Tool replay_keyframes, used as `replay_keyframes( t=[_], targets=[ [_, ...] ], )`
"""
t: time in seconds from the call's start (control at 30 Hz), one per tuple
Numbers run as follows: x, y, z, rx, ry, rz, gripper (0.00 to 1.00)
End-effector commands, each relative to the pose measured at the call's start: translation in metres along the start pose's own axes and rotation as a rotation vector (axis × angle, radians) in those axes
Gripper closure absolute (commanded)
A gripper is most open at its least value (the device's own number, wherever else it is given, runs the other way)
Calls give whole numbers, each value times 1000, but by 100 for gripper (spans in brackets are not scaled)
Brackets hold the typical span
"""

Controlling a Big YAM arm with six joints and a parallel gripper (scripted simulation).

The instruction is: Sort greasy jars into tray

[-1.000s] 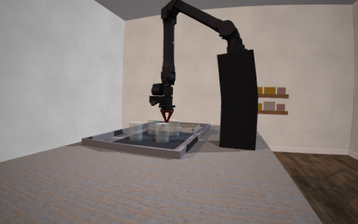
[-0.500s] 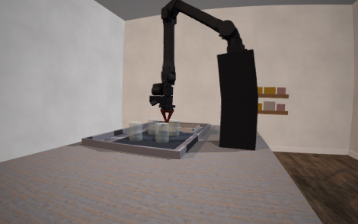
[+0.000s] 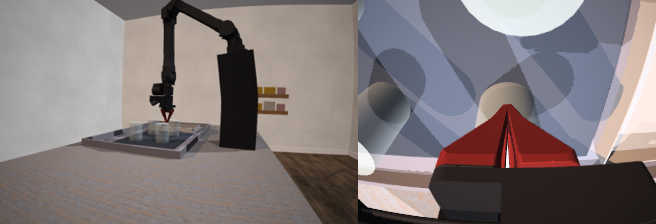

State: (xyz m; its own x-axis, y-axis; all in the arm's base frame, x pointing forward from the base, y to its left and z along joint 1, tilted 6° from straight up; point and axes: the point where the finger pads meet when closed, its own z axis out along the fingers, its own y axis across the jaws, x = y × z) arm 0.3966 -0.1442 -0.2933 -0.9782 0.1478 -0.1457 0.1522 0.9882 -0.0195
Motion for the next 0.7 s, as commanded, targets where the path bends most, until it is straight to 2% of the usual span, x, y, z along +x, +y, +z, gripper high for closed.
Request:
replay_keyframes(
  t=[0.0,0.67],
  targets=[
    [22,0,1,-8,36,-2,100],
    [25,0,1,-8,36,-2,100]
  ],
)
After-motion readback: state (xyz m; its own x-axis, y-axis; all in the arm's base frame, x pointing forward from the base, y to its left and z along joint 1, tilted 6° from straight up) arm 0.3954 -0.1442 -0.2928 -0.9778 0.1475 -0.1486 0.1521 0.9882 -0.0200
